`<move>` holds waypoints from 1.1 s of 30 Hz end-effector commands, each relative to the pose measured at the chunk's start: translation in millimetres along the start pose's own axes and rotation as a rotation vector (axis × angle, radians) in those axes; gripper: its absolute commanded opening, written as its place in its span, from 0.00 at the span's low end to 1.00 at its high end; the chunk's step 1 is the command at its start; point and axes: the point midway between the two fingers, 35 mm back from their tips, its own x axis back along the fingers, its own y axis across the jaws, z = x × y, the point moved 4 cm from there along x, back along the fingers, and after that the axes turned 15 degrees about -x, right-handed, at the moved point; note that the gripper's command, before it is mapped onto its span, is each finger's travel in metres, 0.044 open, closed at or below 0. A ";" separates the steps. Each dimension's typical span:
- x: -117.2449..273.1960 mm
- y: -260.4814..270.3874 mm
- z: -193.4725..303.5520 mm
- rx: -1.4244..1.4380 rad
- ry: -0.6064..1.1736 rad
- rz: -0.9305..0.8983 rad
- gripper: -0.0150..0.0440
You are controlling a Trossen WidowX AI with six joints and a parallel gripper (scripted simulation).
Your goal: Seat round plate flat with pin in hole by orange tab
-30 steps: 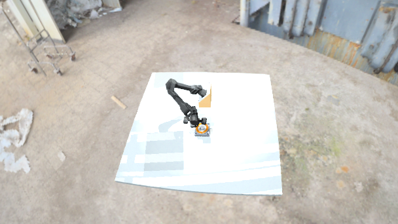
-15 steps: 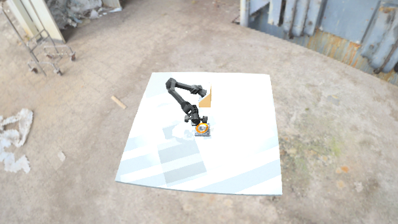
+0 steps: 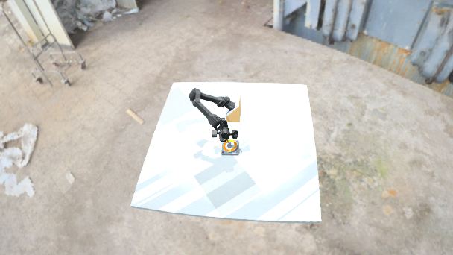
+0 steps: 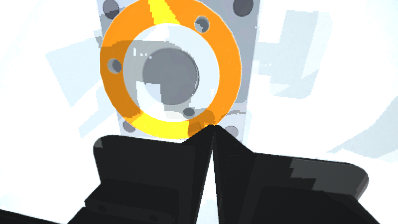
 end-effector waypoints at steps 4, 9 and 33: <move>0.5 6.9 10.2 0.005 0.008 -0.005 0.25; 1.6 9.2 12.7 0.005 0.008 -0.006 0.25; 32.6 17.6 18.2 0.005 0.008 -0.009 0.25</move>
